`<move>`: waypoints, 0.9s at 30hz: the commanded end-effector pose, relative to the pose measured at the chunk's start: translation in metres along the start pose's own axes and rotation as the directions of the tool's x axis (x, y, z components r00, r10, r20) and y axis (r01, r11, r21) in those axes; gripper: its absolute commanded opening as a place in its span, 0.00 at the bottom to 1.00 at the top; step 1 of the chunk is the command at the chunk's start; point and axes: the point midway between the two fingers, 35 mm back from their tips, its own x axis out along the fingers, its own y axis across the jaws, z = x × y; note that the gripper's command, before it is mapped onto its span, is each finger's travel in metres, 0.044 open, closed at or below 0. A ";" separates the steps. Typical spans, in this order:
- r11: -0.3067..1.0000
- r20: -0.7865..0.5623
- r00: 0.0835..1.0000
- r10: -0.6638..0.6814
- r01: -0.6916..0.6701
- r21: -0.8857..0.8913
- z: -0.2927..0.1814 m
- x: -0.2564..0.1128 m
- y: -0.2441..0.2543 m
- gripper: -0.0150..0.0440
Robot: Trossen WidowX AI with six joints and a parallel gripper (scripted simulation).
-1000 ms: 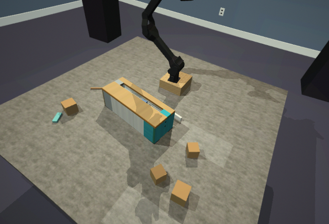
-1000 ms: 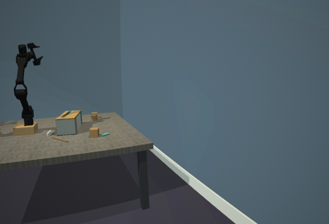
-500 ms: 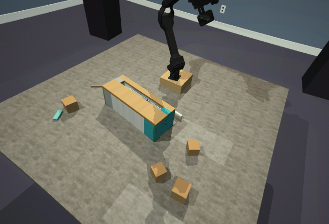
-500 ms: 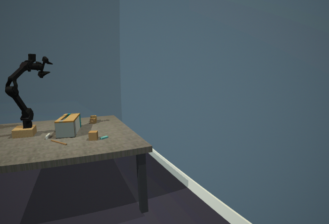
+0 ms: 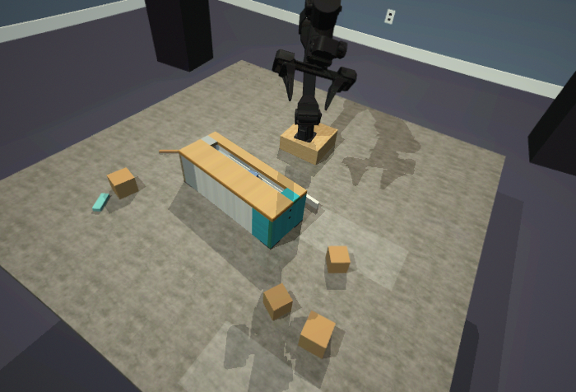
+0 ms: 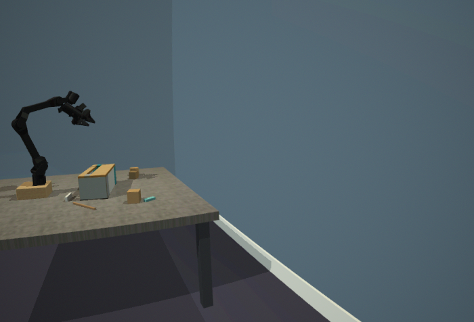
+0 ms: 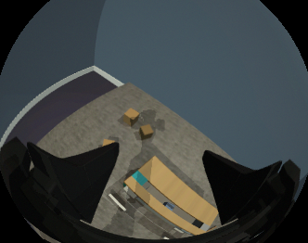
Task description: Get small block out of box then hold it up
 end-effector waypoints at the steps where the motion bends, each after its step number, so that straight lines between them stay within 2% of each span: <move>1: 0.908 -0.235 0.972 0.005 0.094 0.408 -0.057 0.039 -0.030 0.93; 6: 0.655 -0.409 0.911 0.051 0.278 0.702 -0.109 0.059 -0.057 0.93; 11: 0.254 -0.541 0.829 0.142 0.498 0.829 -0.163 0.066 -0.079 0.93; 15: -0.129 -0.604 0.758 0.245 0.643 0.755 -0.206 0.064 -0.092 0.93; 20: -0.567 -0.614 0.682 0.397 0.708 0.421 -0.255 0.054 -0.102 0.93; 22: -0.620 -0.608 0.673 0.422 0.703 0.349 -0.262 0.051 -0.103 0.93; 27: -0.620 -0.608 0.673 0.422 0.703 0.349 -0.262 0.051 -0.103 0.93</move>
